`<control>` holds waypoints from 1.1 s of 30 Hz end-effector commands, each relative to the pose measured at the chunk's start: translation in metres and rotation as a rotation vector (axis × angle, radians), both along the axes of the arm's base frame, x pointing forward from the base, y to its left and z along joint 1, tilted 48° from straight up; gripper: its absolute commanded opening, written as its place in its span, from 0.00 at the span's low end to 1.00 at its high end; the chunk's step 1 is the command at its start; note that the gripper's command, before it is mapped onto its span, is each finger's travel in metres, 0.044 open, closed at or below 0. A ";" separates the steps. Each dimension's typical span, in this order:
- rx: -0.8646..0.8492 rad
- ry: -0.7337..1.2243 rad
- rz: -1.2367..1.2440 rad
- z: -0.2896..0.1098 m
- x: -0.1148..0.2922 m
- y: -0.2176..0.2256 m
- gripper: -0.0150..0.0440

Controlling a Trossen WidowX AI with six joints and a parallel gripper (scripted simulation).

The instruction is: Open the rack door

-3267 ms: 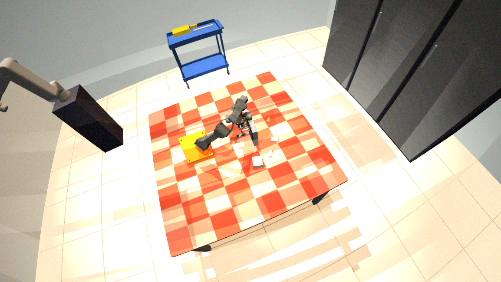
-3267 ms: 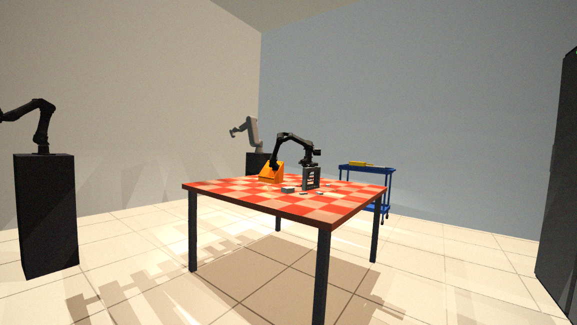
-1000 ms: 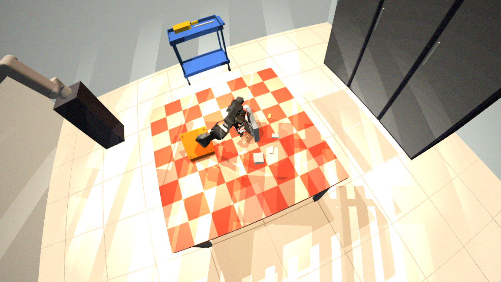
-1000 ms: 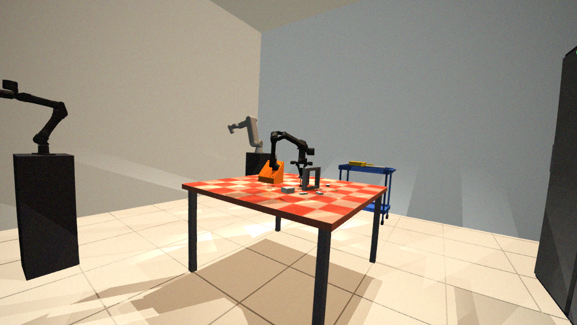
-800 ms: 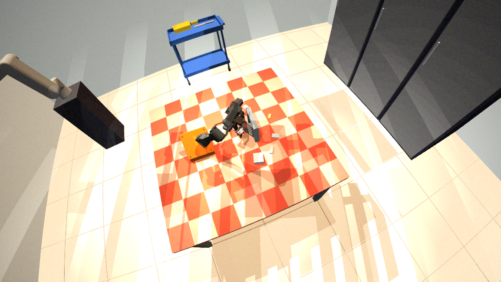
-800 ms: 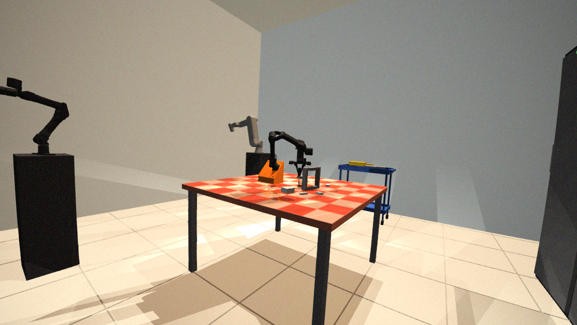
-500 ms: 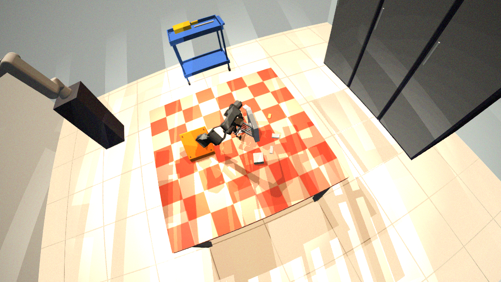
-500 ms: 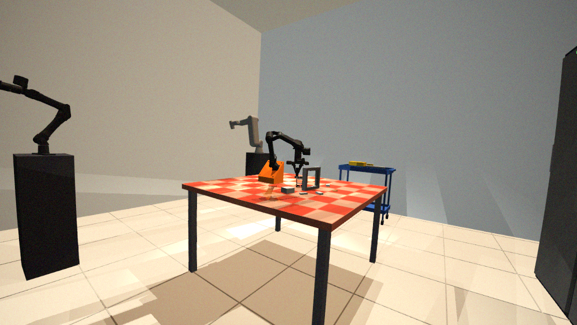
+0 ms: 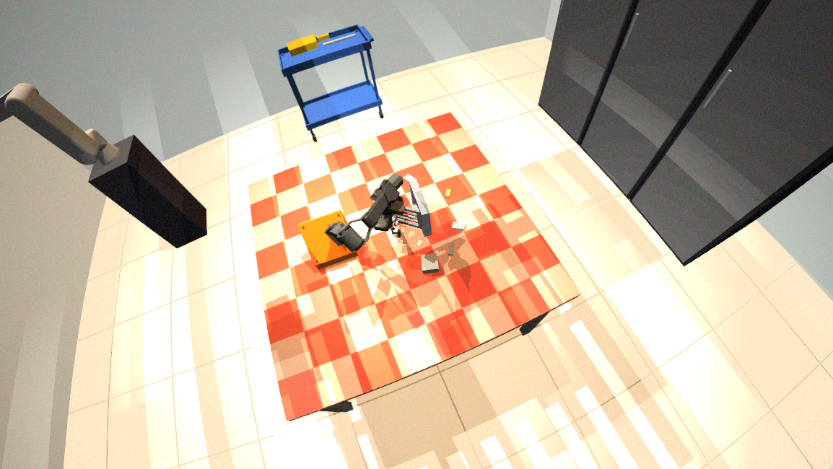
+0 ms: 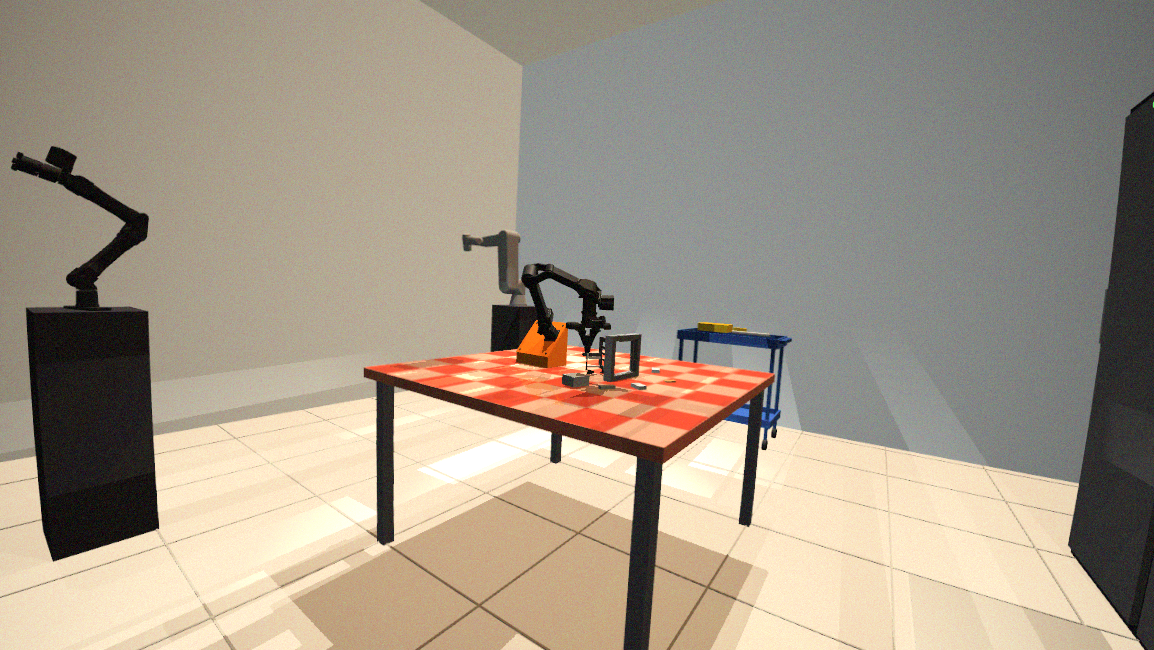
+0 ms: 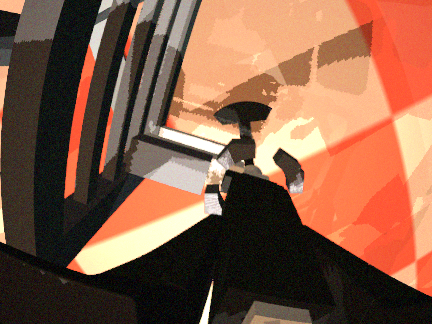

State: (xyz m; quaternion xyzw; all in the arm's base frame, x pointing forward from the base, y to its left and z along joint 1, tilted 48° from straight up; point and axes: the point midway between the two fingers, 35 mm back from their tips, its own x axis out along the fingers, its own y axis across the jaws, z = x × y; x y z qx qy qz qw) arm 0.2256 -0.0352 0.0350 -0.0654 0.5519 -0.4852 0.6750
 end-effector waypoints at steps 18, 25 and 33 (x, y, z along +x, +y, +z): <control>0.018 0.228 0.217 0.029 -0.008 -0.027 0.28; 0.025 0.299 0.282 0.039 -0.009 -0.036 0.28; 0.033 0.378 0.356 0.050 -0.008 -0.046 0.28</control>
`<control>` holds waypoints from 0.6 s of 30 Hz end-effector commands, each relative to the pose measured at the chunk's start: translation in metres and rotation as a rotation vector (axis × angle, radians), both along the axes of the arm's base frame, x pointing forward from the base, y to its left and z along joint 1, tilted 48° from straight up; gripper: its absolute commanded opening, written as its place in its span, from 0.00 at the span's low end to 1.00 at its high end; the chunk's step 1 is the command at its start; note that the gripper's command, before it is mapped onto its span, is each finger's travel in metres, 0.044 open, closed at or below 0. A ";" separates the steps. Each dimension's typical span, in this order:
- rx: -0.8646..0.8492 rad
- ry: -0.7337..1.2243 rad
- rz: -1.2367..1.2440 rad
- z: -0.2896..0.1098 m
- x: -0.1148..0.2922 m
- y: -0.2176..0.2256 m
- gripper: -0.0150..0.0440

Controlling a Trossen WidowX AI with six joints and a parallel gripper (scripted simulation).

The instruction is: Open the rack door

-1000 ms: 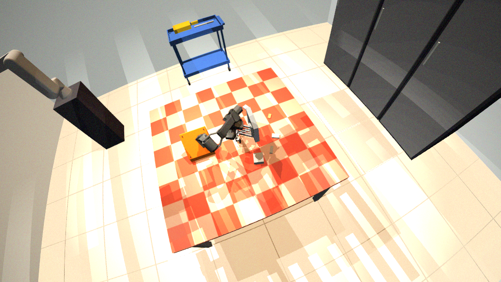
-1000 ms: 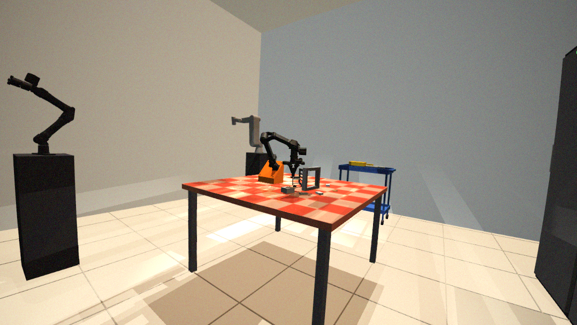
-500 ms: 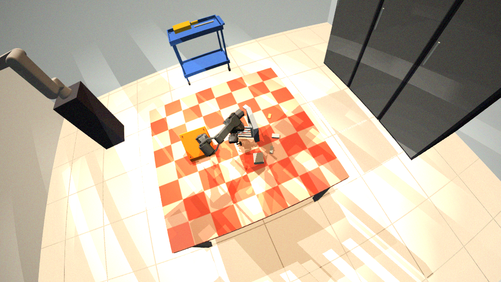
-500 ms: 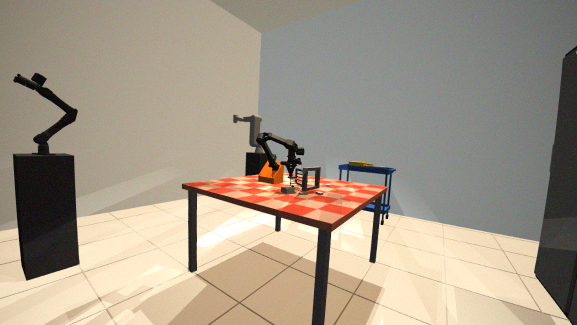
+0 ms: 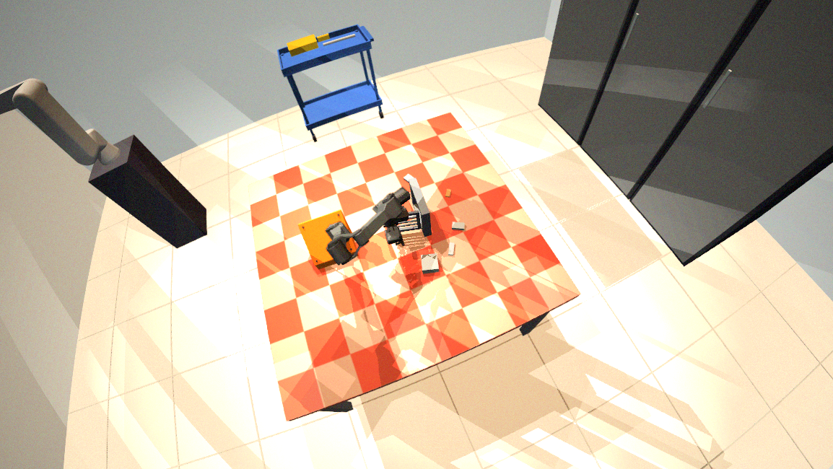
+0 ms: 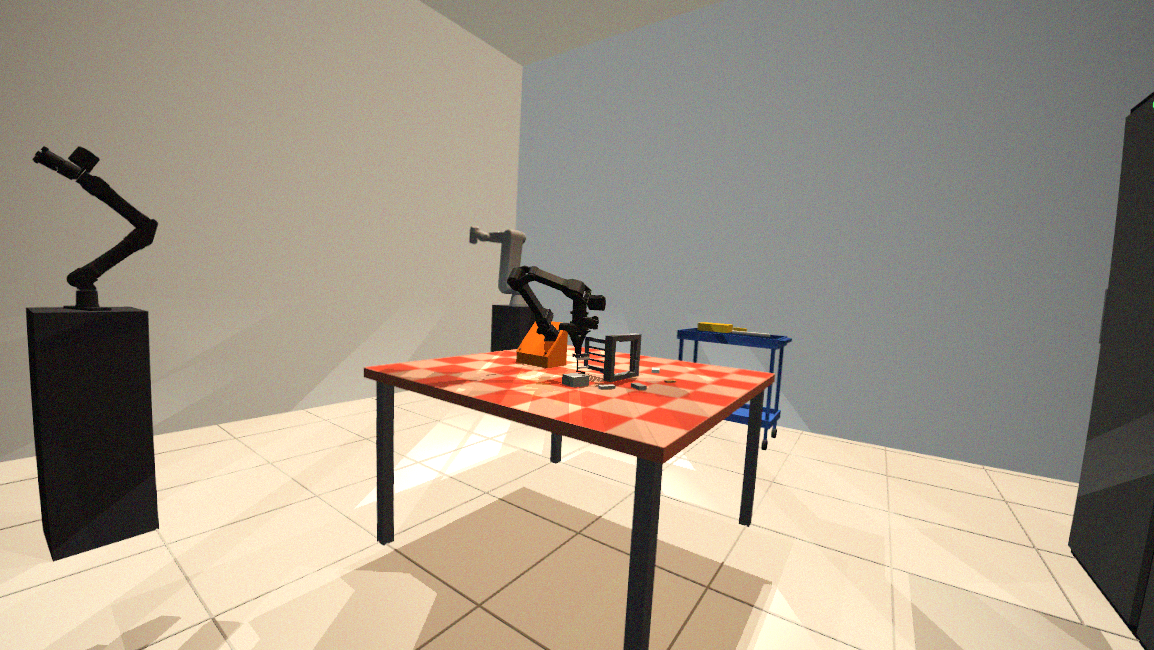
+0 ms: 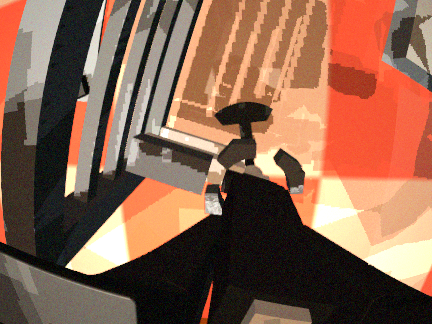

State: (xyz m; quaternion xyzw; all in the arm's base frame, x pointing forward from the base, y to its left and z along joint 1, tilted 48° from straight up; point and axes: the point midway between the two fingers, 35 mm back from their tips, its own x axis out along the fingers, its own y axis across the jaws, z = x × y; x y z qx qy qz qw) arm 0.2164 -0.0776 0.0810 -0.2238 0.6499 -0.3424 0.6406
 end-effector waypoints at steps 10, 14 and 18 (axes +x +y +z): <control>0.007 0.123 0.117 0.016 0.004 -0.015 0.28; 0.008 0.128 0.121 0.017 0.004 -0.016 0.28; 0.008 0.128 0.121 0.017 0.004 -0.016 0.28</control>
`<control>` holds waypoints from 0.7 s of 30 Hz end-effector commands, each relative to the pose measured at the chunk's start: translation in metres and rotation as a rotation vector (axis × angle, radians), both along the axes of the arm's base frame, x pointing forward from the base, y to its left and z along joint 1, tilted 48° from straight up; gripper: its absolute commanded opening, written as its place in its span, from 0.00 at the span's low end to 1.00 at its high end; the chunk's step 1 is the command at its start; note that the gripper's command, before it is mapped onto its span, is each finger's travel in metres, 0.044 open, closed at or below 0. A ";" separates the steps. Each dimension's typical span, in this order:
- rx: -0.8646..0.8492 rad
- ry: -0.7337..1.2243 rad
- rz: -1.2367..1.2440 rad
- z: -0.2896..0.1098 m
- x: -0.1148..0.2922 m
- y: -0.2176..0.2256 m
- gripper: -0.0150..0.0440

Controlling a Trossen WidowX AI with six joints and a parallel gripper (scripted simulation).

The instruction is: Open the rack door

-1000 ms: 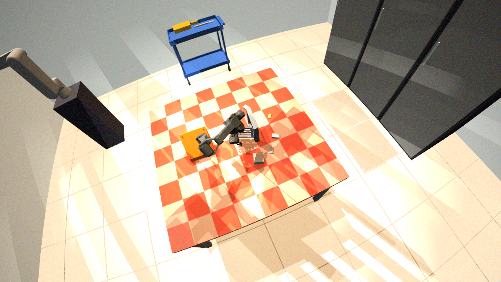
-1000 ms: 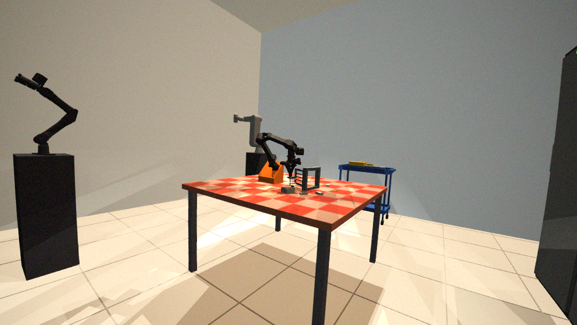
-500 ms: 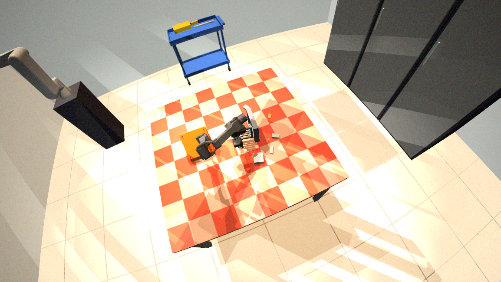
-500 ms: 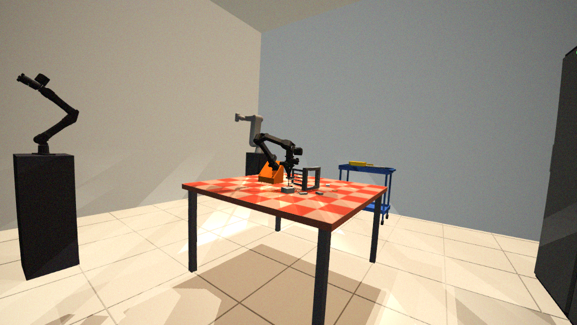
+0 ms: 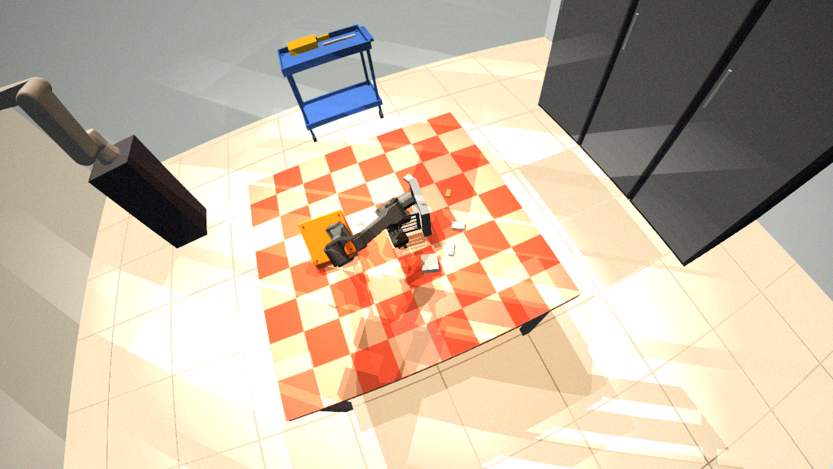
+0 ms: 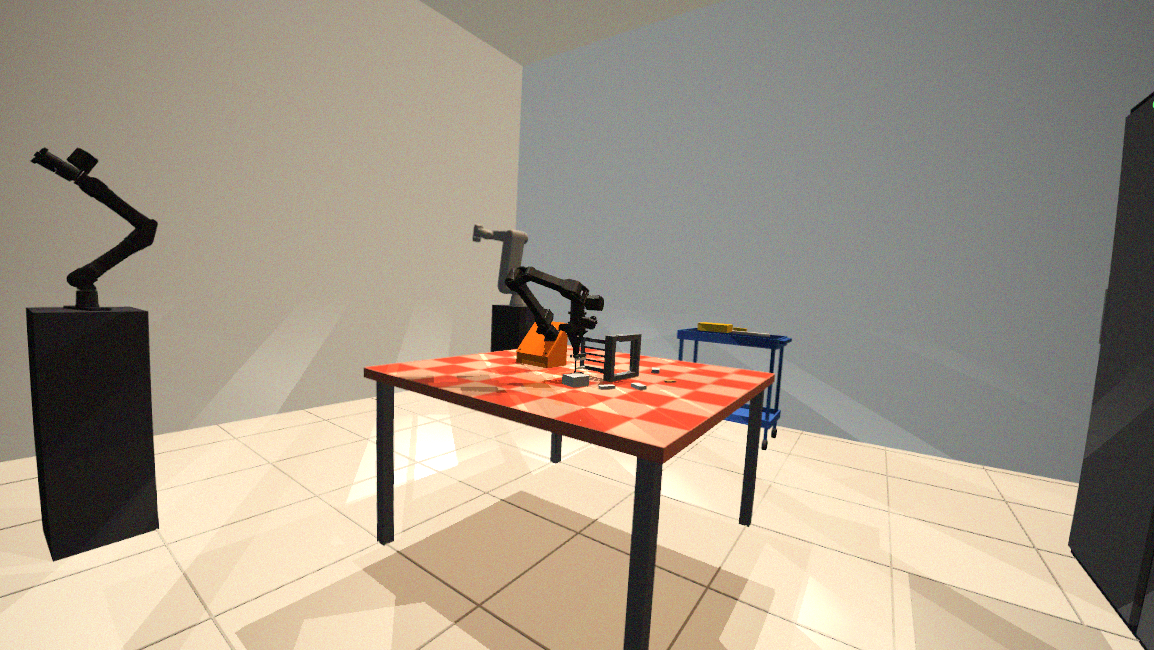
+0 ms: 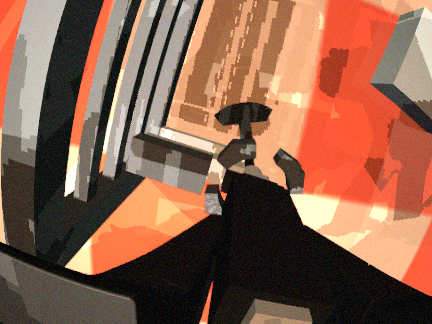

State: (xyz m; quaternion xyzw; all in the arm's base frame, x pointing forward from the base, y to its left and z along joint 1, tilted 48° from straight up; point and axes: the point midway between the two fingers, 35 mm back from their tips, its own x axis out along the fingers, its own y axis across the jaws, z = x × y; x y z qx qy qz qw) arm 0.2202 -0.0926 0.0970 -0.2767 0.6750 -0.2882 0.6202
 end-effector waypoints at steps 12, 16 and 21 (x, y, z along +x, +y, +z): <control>-0.003 0.008 0.008 0.001 0.000 -0.001 0.60; -0.003 0.008 0.008 0.001 0.000 -0.001 0.75; -0.001 0.008 0.009 0.004 0.001 0.003 0.75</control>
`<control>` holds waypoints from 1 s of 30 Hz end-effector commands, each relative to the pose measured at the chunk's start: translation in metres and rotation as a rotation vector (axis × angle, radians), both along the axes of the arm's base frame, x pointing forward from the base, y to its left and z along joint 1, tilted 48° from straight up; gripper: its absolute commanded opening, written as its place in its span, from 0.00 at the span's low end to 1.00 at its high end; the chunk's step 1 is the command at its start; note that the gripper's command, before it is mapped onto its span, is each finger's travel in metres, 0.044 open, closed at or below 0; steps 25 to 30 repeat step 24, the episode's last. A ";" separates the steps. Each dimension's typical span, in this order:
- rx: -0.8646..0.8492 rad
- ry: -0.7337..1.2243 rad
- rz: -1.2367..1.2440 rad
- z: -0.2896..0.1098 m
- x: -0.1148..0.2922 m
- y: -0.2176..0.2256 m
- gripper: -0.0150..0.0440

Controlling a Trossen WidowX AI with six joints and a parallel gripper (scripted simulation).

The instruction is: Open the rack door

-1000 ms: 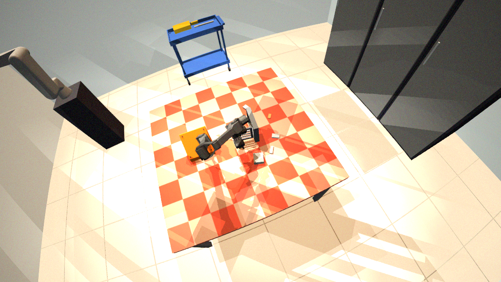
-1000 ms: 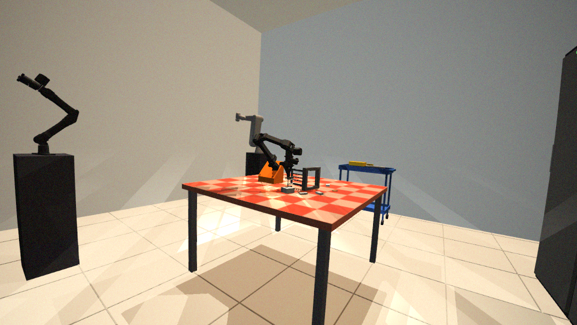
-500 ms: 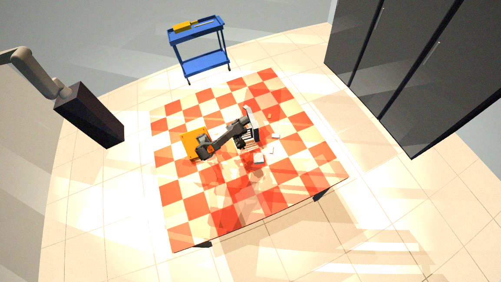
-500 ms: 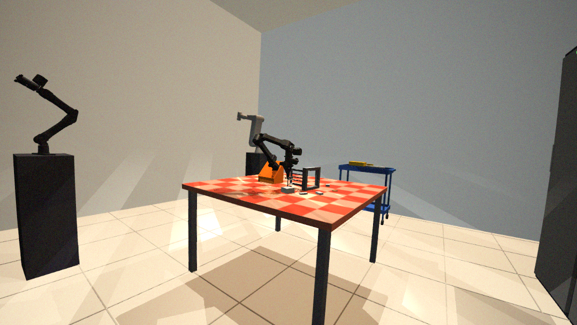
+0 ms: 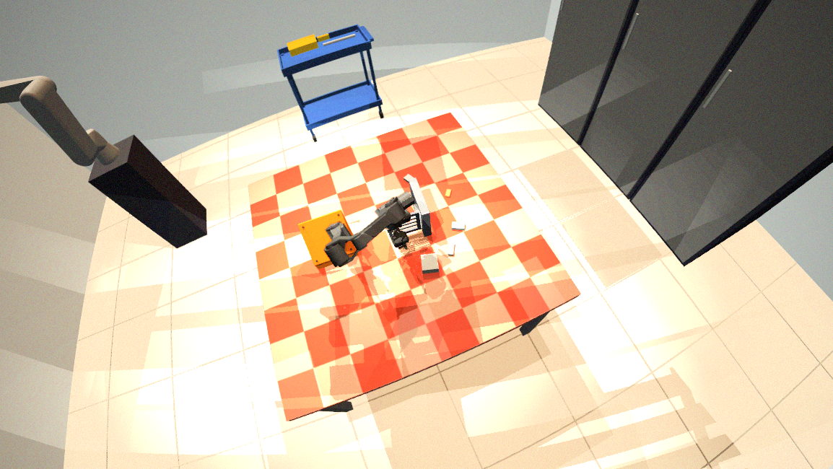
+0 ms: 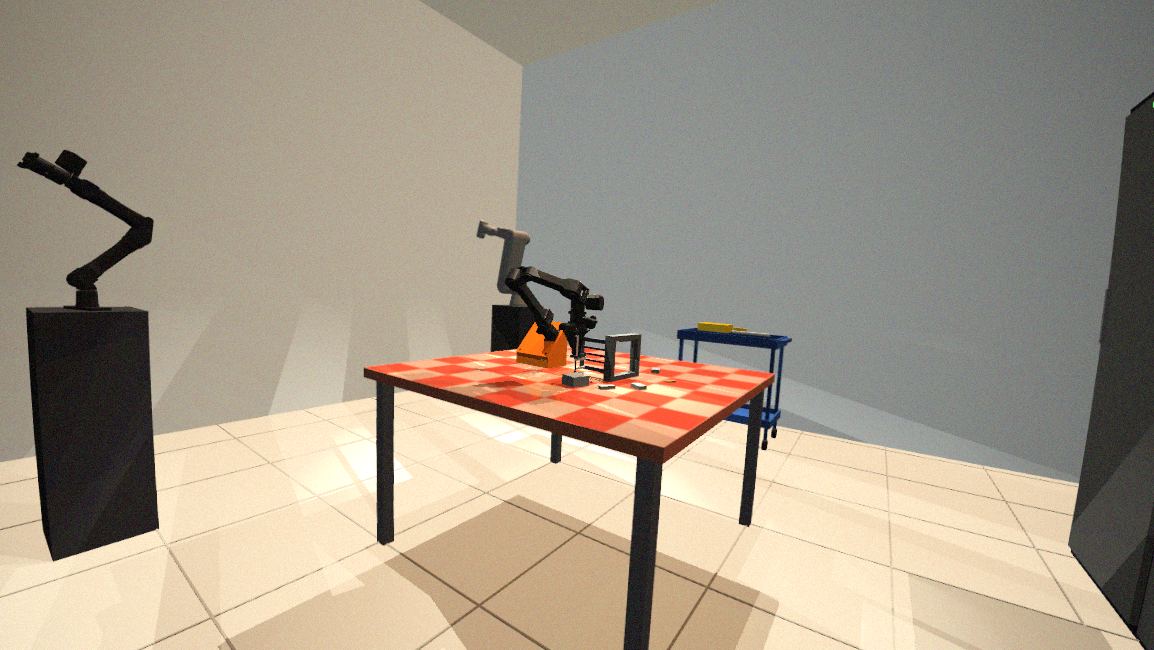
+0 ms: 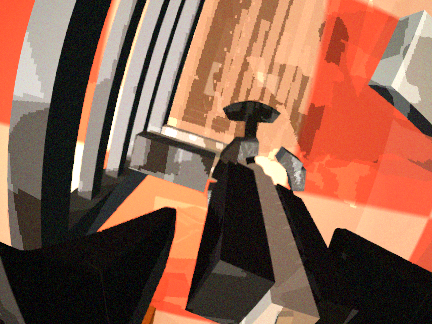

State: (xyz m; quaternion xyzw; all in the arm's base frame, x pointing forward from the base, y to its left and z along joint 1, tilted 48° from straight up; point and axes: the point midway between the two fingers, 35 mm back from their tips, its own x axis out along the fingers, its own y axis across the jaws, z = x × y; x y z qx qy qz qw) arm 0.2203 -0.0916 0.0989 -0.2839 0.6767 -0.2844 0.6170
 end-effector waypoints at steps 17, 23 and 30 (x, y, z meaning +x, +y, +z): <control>0.009 -0.005 -0.002 0.018 0.005 0.022 0.75; 0.009 -0.004 -0.002 0.024 0.006 0.028 0.75; 0.009 -0.004 -0.002 0.026 0.006 0.029 0.75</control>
